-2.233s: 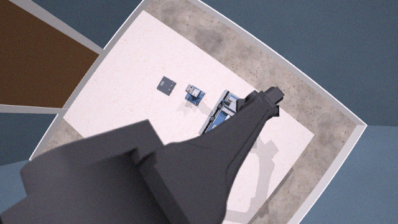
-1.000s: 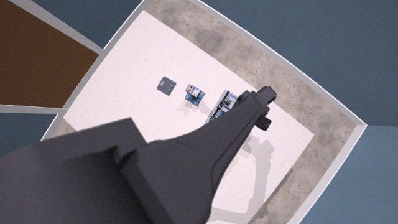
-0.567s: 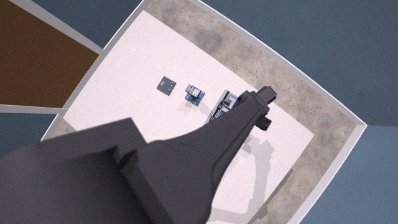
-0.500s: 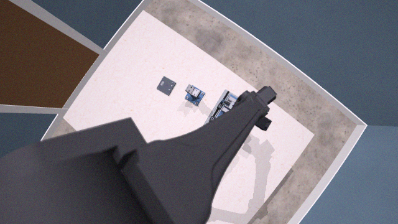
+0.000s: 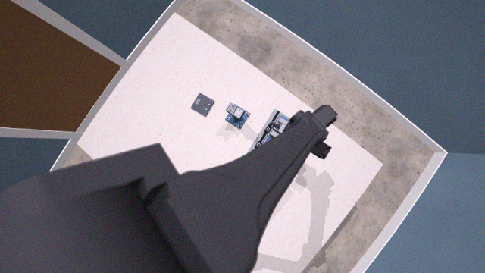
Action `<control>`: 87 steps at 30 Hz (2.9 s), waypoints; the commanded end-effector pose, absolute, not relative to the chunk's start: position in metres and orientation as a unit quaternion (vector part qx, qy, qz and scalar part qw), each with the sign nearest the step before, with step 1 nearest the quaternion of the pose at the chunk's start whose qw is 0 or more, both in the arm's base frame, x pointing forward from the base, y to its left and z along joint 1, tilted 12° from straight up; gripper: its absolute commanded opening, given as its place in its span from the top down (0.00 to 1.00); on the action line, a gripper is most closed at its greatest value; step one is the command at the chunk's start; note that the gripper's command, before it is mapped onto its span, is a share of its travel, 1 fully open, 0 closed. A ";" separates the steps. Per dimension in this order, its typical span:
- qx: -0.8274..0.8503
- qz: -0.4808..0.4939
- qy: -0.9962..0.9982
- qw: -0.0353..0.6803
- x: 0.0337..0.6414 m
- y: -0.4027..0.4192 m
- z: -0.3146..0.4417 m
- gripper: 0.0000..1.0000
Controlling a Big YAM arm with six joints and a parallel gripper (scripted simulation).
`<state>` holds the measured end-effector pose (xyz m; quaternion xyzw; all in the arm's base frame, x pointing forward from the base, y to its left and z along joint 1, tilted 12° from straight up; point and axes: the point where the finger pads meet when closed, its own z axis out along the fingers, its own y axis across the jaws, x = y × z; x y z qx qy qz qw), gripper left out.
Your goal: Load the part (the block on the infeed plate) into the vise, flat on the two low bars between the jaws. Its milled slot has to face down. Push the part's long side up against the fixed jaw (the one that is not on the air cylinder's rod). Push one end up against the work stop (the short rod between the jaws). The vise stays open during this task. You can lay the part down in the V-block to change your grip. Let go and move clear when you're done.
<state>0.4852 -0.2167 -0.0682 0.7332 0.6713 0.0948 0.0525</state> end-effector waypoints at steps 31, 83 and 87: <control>0.733 0.099 0.670 0.062 0.510 -0.214 -0.107 1.00; 0.734 0.097 0.669 0.059 0.509 -0.214 -0.119 1.00; 0.734 0.097 0.669 0.059 0.509 -0.214 -0.119 1.00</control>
